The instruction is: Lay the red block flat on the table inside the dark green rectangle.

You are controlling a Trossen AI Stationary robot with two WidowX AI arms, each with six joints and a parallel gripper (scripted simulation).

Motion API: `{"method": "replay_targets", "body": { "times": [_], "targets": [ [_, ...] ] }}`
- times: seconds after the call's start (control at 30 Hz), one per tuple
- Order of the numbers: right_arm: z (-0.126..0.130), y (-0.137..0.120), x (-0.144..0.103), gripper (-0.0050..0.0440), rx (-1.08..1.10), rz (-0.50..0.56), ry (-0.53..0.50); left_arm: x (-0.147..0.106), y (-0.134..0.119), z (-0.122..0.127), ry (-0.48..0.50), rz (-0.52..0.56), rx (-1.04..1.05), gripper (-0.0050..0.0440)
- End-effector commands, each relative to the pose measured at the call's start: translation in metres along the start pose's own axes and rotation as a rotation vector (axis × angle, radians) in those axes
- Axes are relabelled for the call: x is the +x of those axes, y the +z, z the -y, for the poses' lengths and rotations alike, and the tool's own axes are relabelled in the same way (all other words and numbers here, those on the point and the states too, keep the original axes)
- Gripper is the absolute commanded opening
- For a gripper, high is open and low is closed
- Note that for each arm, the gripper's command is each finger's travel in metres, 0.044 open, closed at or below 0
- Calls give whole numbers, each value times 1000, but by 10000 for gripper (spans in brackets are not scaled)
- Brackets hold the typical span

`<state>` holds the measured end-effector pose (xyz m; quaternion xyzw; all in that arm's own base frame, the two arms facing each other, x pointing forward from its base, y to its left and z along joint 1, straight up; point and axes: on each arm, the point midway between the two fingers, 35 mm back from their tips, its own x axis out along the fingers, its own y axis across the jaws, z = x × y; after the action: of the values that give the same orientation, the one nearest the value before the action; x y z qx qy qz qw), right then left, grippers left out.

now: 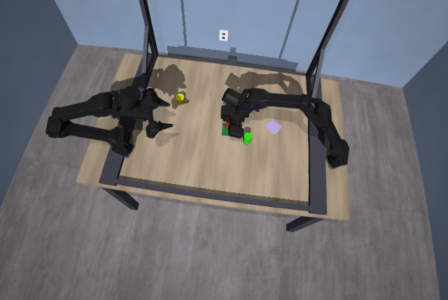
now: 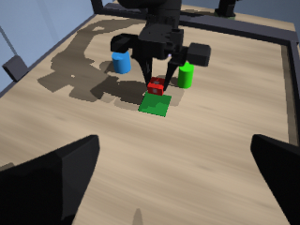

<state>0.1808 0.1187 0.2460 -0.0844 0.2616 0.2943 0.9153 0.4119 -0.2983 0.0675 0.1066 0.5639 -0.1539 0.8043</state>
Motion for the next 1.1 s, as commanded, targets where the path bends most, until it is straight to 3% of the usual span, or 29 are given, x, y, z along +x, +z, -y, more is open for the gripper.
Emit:
{"method": "replay_targets", "body": {
  "times": [0.0, 0.13, 0.17, 0.57, 1.07],
  "targets": [
    [0, 3, -2, 440, 0, 9, -1, -12, 10, 0, -2, 33, -17, -50],
    [0, 3, -2, 440, 0, 9, -1, -16, 9, 0, -7, 36, -13, -50],
    [0, 3, -2, 440, 0, 9, -1, -3, 2, 0, 1, 9, -13, -50],
    [0, 3, -2, 440, 0, 9, -1, 18, -7, 5, 2, 9, -11, -50],
    [0, 3, -2, 440, 0, 9, -1, 22, -5, 7, -3, 27, -13, -50]
  ]
}}
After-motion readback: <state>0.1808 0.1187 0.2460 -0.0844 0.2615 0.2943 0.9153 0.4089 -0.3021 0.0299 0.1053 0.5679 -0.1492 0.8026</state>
